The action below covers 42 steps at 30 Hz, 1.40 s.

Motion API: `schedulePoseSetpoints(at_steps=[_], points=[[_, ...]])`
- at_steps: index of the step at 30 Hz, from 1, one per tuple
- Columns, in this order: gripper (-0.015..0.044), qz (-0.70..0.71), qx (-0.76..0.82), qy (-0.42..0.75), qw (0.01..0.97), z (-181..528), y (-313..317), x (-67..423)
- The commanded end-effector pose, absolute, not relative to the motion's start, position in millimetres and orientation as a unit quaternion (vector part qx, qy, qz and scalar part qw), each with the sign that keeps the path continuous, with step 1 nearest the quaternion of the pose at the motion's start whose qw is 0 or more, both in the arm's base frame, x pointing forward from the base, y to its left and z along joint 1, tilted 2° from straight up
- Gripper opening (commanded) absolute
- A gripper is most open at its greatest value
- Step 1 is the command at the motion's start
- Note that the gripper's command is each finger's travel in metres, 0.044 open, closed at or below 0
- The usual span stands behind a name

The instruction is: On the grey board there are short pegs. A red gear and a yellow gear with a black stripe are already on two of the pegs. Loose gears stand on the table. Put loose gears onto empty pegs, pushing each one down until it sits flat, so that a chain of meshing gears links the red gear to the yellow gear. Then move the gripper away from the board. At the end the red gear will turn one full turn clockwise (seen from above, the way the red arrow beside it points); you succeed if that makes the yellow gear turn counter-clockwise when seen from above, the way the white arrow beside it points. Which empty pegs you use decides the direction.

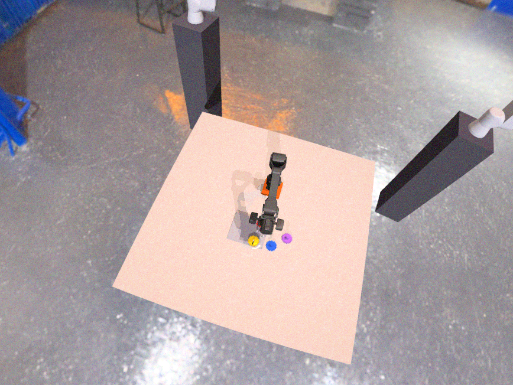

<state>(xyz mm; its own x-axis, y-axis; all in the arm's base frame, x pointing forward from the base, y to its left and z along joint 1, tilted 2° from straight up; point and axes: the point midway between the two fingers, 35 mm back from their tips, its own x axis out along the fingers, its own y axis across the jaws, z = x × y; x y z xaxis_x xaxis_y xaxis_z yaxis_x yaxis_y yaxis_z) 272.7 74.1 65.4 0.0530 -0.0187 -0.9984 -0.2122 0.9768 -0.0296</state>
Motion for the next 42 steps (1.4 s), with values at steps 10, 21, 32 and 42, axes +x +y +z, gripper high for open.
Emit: schedulePoseSetpoints(at_steps=[10,21,32,42], points=[[0.0,0.029,-0.044,0.688,0.724,62.7,74.1,273.1],[0.0131,0.092,-0.11,0.683,0.717,65.6,74.1,272.8],[0.014,0.097,-0.115,0.682,0.716,102.6,74.9,271.8],[0.0298,-0.028,0.019,0.686,0.727,109.8,107.7,308.8]])
